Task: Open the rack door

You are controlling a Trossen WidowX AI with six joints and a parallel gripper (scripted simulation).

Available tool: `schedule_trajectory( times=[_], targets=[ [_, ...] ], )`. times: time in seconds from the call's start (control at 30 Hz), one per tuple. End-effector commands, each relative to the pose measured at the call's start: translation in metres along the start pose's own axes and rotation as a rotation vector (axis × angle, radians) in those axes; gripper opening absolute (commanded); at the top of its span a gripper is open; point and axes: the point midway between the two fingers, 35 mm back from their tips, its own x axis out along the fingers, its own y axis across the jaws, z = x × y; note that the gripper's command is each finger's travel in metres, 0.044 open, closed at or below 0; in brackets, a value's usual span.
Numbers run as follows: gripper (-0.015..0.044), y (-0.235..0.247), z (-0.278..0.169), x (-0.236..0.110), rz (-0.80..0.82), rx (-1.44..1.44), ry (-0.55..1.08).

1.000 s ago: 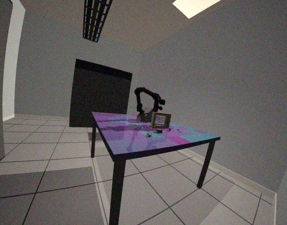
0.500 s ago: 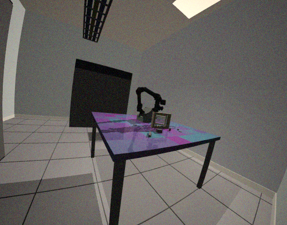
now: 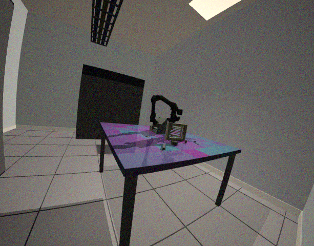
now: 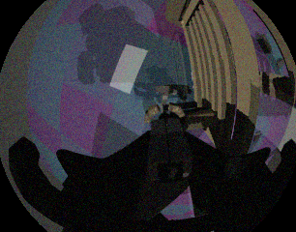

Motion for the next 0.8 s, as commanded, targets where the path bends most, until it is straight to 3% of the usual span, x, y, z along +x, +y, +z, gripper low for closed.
schedule_trajectory(
  times=[0.0, 0.77],
  targets=[
    [0.0026, 0.006, 0.003, 0.0, 0.002, 0.073, -0.002],
    [0.0026, 0.06, 0.025, -0.001, 0.006, 0.445, -0.004]
  ],
)
